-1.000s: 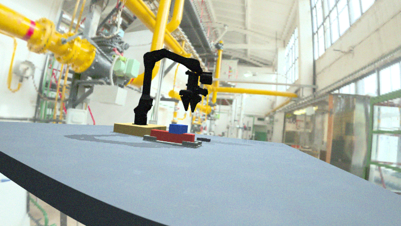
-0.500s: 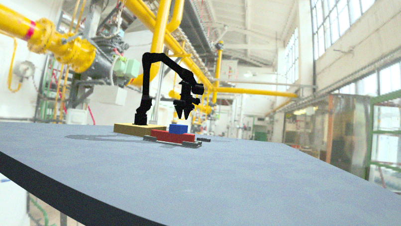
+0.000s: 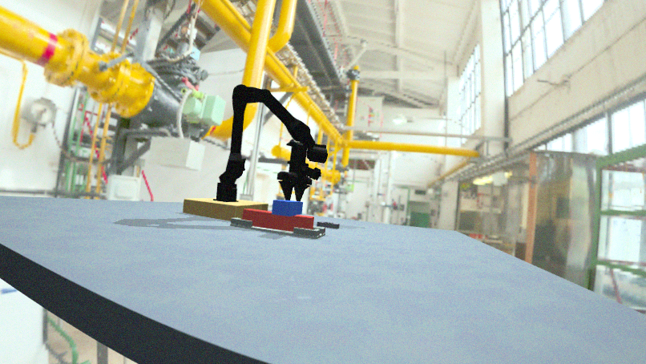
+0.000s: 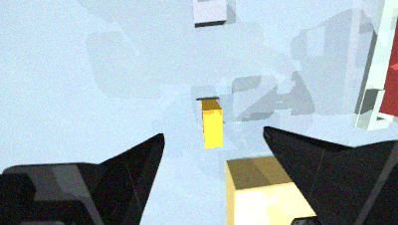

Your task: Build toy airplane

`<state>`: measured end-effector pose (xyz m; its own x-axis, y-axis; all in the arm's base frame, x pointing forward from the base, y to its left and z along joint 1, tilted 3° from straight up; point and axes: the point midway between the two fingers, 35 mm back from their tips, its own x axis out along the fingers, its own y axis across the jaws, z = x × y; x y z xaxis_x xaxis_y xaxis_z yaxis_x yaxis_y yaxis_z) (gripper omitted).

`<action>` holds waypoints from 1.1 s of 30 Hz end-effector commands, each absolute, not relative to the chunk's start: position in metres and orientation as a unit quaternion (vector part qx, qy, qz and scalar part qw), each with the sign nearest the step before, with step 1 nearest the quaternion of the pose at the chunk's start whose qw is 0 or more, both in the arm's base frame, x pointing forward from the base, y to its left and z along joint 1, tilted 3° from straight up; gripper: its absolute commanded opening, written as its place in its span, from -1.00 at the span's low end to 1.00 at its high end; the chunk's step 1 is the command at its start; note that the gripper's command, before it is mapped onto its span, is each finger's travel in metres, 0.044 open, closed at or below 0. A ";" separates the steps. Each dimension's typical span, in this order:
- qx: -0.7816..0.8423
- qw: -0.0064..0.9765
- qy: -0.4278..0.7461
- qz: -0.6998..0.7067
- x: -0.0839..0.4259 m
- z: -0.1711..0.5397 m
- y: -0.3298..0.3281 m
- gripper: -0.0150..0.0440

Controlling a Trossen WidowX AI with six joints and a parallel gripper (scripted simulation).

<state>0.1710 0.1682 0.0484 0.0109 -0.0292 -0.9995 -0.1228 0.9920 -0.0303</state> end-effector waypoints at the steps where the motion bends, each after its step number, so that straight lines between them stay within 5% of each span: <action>1: -0.054 0.708 0.703 0.032 0.171 0.042 0.168 1.00; 30: -0.054 0.708 0.703 0.032 0.170 -0.001 0.166 1.00; 33: -0.054 0.708 0.703 0.032 0.170 -0.001 0.166 0.73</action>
